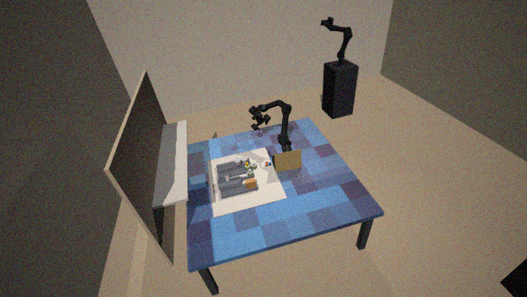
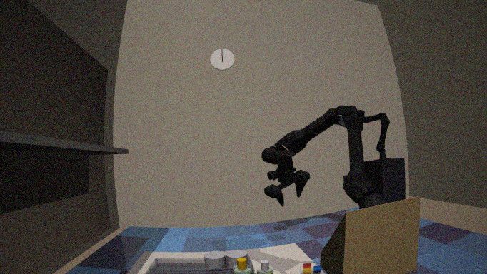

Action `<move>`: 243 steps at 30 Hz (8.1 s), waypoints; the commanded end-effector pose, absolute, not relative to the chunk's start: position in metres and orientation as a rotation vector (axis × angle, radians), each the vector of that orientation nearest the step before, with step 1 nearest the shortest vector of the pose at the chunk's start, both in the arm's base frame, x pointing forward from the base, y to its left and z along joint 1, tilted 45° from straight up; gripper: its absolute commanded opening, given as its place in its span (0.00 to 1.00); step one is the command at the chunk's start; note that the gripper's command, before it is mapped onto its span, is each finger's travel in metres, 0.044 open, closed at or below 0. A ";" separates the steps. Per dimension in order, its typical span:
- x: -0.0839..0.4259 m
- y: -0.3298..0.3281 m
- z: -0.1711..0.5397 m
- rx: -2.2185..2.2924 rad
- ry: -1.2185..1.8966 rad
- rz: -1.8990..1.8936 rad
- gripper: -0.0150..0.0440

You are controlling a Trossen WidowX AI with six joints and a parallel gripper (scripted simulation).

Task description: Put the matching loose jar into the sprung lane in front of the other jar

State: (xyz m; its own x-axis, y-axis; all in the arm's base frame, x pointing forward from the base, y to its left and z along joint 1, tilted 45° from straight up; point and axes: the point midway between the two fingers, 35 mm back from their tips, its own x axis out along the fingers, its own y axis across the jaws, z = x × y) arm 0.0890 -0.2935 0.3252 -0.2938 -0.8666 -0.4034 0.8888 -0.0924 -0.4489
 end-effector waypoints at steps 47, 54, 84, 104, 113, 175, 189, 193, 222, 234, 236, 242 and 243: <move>0.271 -0.104 0.017 -0.557 1.551 -0.684 1.00; 0.270 -0.116 0.007 -0.557 1.551 -0.685 1.00; 0.266 -0.143 -0.020 -0.559 1.551 -0.687 1.00; 0.266 -0.138 -0.022 -0.561 1.558 -0.662 0.28; 0.255 -0.112 -0.030 -0.564 1.633 -0.542 0.25; 0.278 -0.067 -0.056 -0.553 1.549 -0.684 0.25; 0.285 -0.067 -0.056 -0.552 1.549 -0.684 0.25; 0.287 -0.068 -0.056 -0.552 1.549 -0.684 0.25; 0.301 -0.070 -0.057 -0.552 1.548 -0.684 0.25; 0.306 -0.070 -0.057 -0.552 1.547 -0.684 0.25; 0.307 -0.070 -0.057 -0.552 1.547 -0.684 0.25; 0.310 -0.071 -0.057 -0.552 1.547 -0.684 0.25; 0.310 -0.071 -0.057 -0.552 1.547 -0.684 0.25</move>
State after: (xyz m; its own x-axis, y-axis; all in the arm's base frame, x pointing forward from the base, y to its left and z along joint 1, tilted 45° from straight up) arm 0.3011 -0.0701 -0.0587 -0.1092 -0.6968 -0.7089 0.0385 0.7097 -0.7035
